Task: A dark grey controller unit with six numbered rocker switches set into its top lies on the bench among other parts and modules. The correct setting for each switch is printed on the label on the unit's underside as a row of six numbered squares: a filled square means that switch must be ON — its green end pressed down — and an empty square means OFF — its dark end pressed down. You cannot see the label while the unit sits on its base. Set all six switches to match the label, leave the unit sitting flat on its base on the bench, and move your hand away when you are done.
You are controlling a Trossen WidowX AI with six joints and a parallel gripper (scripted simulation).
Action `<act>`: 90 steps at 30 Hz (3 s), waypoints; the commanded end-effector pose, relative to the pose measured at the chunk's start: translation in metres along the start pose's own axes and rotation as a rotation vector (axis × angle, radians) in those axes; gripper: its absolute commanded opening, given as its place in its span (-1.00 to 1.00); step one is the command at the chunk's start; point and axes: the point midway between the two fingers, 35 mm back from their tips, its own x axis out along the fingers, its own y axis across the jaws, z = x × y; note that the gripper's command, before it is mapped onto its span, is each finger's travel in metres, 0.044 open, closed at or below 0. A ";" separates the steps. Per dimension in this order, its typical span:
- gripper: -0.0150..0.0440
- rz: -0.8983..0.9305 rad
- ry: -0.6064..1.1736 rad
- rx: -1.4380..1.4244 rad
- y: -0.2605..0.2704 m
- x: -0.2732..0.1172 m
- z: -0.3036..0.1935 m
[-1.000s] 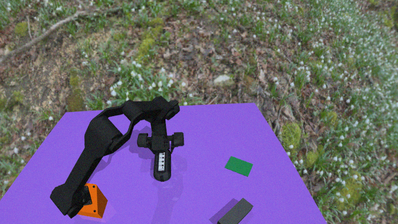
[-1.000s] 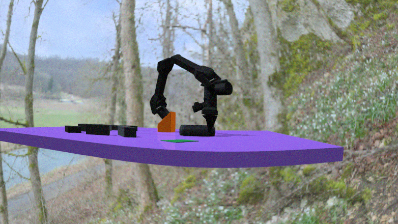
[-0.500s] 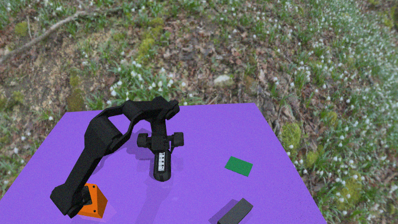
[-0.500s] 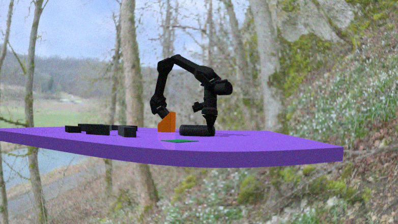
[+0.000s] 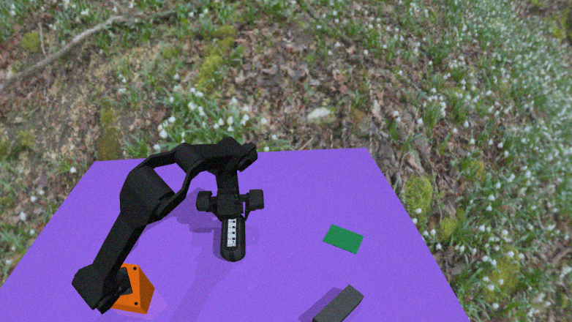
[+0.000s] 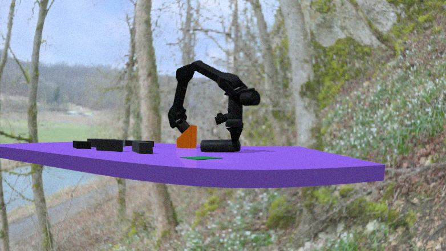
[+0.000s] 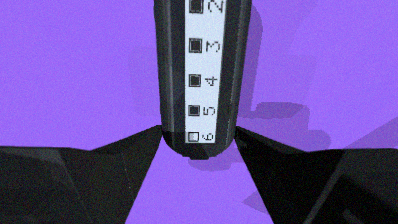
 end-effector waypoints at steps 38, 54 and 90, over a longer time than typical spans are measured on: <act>0.65 0.003 0.001 0.003 -0.002 -0.030 0.014; 0.65 0.002 0.001 0.003 -0.002 -0.041 0.021; 0.65 0.002 0.000 0.002 -0.002 -0.063 0.039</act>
